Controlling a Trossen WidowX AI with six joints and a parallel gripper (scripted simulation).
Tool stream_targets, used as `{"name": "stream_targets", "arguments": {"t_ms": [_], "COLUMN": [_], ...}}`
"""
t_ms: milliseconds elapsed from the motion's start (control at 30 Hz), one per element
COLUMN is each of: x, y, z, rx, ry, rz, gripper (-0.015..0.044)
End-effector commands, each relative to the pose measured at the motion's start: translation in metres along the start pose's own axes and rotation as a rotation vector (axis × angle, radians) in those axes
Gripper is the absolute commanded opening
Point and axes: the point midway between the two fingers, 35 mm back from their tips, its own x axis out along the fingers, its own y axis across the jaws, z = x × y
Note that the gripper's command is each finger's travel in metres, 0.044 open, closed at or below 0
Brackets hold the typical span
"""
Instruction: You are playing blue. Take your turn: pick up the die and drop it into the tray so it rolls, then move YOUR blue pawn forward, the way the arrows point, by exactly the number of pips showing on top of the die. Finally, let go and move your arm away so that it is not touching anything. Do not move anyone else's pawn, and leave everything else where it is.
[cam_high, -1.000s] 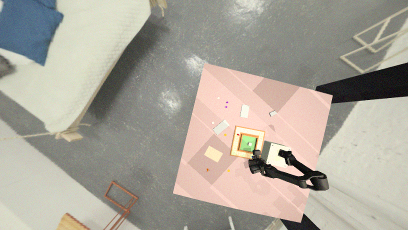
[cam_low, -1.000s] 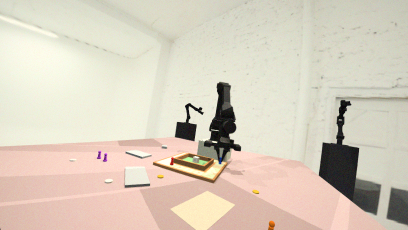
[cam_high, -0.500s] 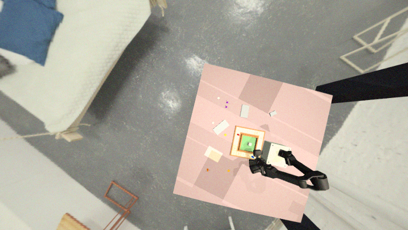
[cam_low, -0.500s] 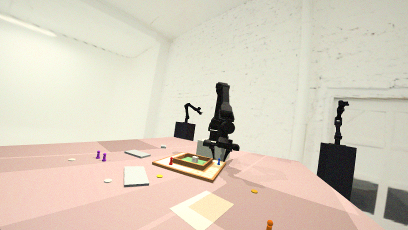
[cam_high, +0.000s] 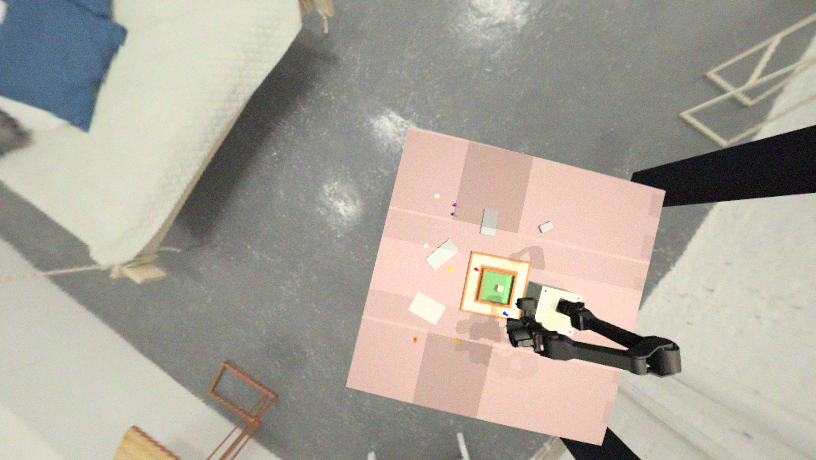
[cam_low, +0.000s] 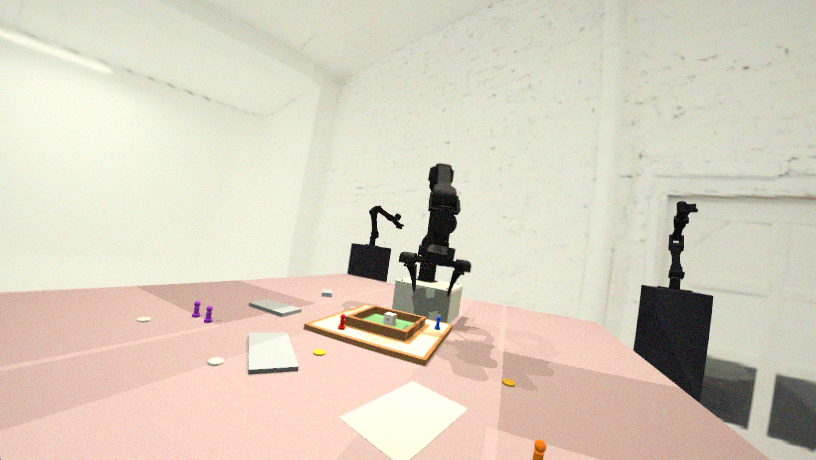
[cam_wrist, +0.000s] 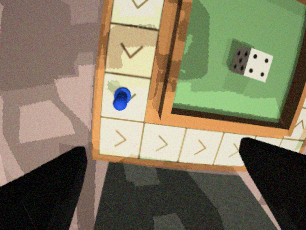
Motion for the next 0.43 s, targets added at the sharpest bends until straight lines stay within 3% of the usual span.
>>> {"name": "stream_targets", "arguments": {"t_ms": [0, 167, 400], "x": [-0.031, -0.054, -0.047], "y": [-0.042, -0.076, -0.069], "z": [-0.017, -0.051, -0.041], "rx": [0.108, 0.225, 0.205], "ry": [-0.016, -0.014, -0.012], "rz": [-0.003, -0.006, -0.005], "gripper": [0.0440, 0.0440, 0.0440]}}
